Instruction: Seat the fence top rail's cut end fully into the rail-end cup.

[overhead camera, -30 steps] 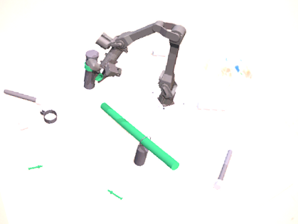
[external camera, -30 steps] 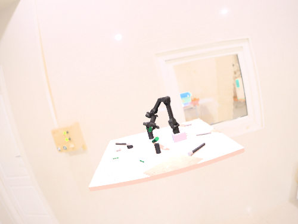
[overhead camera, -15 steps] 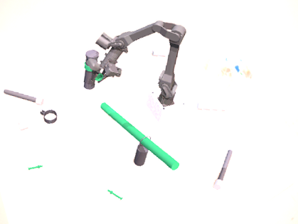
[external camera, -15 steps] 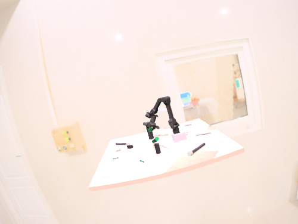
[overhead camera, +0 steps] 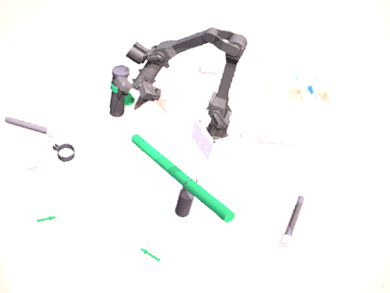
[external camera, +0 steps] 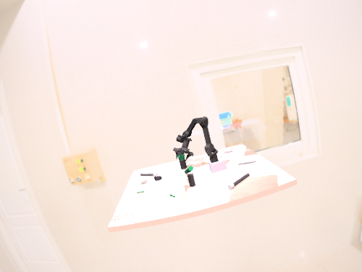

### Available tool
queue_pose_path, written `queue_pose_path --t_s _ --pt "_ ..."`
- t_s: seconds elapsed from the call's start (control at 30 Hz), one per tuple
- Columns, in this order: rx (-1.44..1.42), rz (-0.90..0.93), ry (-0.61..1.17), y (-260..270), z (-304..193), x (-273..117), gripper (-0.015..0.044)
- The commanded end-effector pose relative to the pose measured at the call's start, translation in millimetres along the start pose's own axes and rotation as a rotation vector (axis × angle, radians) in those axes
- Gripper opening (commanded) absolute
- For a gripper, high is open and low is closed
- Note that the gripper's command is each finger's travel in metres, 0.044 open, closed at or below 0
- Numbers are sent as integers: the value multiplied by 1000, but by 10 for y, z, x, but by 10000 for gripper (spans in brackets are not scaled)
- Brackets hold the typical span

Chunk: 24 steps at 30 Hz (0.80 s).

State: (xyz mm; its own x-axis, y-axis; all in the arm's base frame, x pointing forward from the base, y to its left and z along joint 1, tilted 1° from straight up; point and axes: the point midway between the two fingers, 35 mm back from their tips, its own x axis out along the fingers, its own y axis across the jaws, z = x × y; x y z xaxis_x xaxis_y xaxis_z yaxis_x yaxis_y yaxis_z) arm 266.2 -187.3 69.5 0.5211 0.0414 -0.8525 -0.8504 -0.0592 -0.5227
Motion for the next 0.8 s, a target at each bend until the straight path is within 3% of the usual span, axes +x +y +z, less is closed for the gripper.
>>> queue_pose_path --t_s 0.0,0.33,0.77 --pt "-1 -3 8 -65 106 -113 440" --pt "46 -3 3 -155 273 -229 440" --pt "1032 -1 70 -450 1016 -694 440"
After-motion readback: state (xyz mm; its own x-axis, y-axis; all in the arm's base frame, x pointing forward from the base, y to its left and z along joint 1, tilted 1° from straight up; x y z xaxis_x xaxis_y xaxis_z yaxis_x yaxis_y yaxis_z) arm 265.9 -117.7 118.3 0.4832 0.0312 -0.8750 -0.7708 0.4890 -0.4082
